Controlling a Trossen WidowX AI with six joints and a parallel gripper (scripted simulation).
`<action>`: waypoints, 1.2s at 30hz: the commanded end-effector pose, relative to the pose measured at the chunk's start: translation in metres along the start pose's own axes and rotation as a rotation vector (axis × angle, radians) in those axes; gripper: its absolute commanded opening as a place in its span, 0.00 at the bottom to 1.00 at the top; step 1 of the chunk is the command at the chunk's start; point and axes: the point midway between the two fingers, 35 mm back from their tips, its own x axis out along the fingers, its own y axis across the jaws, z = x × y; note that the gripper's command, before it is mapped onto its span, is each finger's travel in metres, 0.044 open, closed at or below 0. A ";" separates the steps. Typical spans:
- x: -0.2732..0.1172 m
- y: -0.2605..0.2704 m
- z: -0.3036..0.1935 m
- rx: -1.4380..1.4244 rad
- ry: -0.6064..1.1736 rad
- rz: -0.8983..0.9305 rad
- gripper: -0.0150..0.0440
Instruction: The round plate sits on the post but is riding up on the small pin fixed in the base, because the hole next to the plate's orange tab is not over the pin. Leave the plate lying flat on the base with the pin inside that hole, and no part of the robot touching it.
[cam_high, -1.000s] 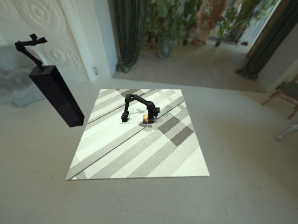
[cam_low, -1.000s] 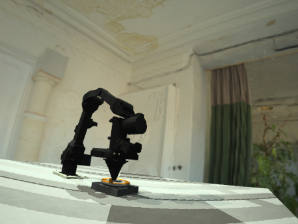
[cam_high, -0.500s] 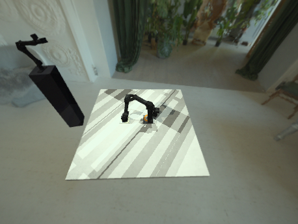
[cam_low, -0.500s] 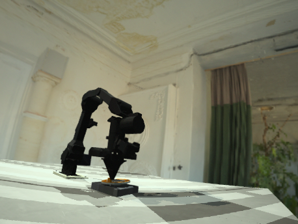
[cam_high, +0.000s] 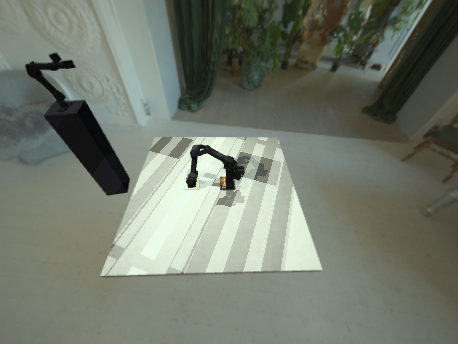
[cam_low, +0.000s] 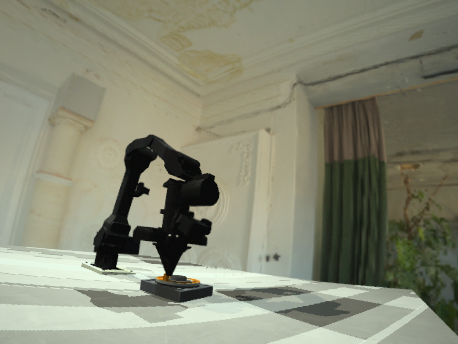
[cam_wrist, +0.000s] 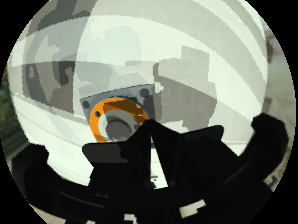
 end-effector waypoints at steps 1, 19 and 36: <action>0.002 -0.001 -0.005 -0.005 0.011 -0.005 0.25; -0.037 0.001 -0.005 0.001 0.014 0.001 0.25; -0.037 0.001 -0.005 0.001 0.014 0.001 0.25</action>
